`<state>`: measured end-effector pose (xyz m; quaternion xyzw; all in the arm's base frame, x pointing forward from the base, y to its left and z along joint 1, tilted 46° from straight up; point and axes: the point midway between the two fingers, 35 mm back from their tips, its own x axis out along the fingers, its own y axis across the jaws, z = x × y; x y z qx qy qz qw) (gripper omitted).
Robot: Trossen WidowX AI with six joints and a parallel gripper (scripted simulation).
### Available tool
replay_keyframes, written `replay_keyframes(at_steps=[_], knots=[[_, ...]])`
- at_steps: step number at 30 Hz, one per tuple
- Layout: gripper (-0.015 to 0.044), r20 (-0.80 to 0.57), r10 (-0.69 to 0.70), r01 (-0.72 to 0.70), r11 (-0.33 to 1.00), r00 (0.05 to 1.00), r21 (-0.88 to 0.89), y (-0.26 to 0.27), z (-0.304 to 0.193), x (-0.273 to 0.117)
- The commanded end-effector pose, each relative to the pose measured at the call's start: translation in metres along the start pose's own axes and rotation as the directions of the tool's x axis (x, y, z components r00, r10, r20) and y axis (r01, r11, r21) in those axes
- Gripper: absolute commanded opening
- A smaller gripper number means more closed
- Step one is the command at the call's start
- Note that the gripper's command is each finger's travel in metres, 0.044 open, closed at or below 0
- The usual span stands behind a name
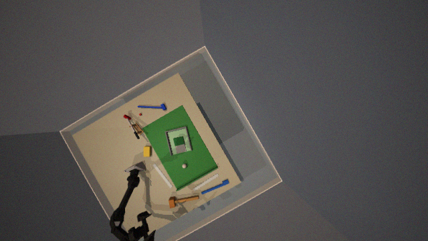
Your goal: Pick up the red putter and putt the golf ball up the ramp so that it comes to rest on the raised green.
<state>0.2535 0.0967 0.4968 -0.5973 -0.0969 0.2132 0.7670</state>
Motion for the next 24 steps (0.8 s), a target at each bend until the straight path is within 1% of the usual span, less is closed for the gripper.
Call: replay_keyframes(at_steps=[1,6,13,19,24], knots=[[0.0440,-0.007,0.195,-0.194,0.978,0.981,0.077,0.042,0.000,0.058],[0.0440,-0.028,0.417,-0.410,0.902,0.908,0.136,0.105,0.008,0.115],[0.0440,-0.094,0.673,-0.651,0.736,0.734,0.186,0.209,0.025,0.173],[0.0440,-0.187,0.821,-0.796,0.570,0.539,0.203,0.306,0.042,0.197],[0.0440,-0.295,0.887,-0.882,0.424,0.356,0.208,0.390,0.054,0.197]])
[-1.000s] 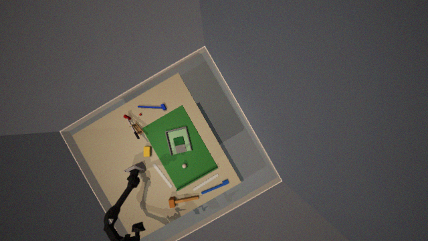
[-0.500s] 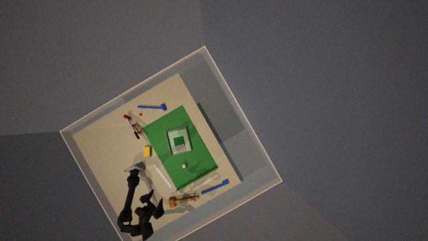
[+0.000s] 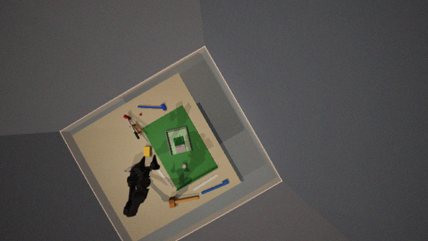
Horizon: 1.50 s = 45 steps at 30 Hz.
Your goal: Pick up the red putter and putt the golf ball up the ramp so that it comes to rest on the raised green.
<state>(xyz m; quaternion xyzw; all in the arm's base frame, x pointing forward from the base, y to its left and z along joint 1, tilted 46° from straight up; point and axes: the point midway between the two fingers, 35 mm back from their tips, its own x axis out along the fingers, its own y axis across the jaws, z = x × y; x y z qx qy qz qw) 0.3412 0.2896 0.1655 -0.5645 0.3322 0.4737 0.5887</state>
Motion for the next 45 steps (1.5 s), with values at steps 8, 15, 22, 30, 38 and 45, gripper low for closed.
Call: replay_keyframes(at_steps=[8,15,22,30,38,45], knots=[[0.0440,-0.402,0.281,-0.332,0.941,0.872,-0.062,0.125,0.025,0.136],[0.0440,-0.683,0.289,-0.472,0.877,0.671,-0.092,0.220,0.009,0.197],[0.0440,-0.778,0.248,-0.509,0.854,0.577,-0.106,0.255,-0.006,0.213],[0.0440,-0.778,0.247,-0.509,0.854,0.577,-0.106,0.259,-0.022,0.220],[0.0440,-0.779,0.247,-0.509,0.854,0.577,-0.106,0.261,-0.032,0.226],[0.0440,-0.779,0.247,-0.508,0.855,0.577,-0.106,0.265,-0.047,0.235]])
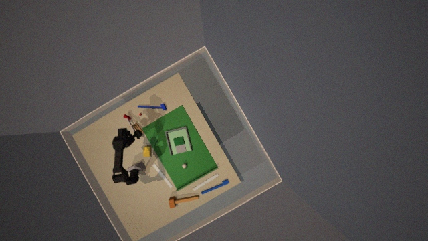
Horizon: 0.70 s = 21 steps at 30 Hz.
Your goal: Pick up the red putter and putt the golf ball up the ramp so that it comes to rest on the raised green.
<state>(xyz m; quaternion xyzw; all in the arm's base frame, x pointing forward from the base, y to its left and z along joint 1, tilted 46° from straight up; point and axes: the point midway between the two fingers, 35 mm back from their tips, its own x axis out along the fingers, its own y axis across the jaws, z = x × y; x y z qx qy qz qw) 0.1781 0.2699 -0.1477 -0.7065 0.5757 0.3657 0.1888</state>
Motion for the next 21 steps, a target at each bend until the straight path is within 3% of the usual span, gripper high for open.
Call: replay_keyframes(at_steps=[1,21], knots=[[0.0440,-0.005,-0.001,0.001,1.000,1.000,-0.005,0.001,-0.001,0.007],[0.0440,-0.006,-0.001,0.001,1.000,1.000,-0.005,0.001,-0.002,0.030]])
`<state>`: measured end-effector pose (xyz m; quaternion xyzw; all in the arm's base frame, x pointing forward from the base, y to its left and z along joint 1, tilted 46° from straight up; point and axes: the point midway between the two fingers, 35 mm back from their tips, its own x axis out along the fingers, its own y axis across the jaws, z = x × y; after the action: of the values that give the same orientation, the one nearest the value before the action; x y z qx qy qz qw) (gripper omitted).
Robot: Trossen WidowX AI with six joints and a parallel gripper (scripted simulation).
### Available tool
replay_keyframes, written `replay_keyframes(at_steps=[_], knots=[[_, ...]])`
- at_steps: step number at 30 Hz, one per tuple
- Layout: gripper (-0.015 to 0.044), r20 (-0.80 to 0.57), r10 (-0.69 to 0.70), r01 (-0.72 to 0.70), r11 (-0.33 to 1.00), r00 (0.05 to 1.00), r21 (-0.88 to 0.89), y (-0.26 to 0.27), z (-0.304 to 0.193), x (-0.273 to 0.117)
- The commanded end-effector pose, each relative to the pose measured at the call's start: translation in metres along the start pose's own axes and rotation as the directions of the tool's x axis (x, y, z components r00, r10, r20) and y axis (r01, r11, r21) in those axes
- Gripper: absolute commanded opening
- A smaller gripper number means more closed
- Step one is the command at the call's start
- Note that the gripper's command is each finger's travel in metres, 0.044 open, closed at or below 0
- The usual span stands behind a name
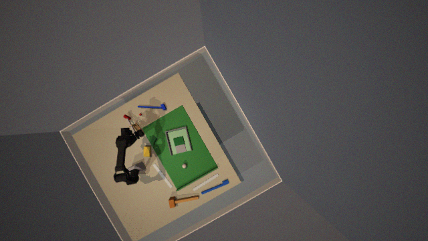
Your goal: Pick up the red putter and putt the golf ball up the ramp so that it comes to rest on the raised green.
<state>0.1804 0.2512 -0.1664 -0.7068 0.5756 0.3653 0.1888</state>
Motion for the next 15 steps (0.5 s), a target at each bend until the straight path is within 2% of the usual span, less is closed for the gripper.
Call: replay_keyframes(at_steps=[1,15], knots=[[0.0414,0.000,0.000,0.000,1.000,1.000,0.000,0.0000,0.0000,0.0000],[0.0046,0.000,0.000,0.000,1.000,1.000,0.000,0.0000,0.0000,0.0000]])
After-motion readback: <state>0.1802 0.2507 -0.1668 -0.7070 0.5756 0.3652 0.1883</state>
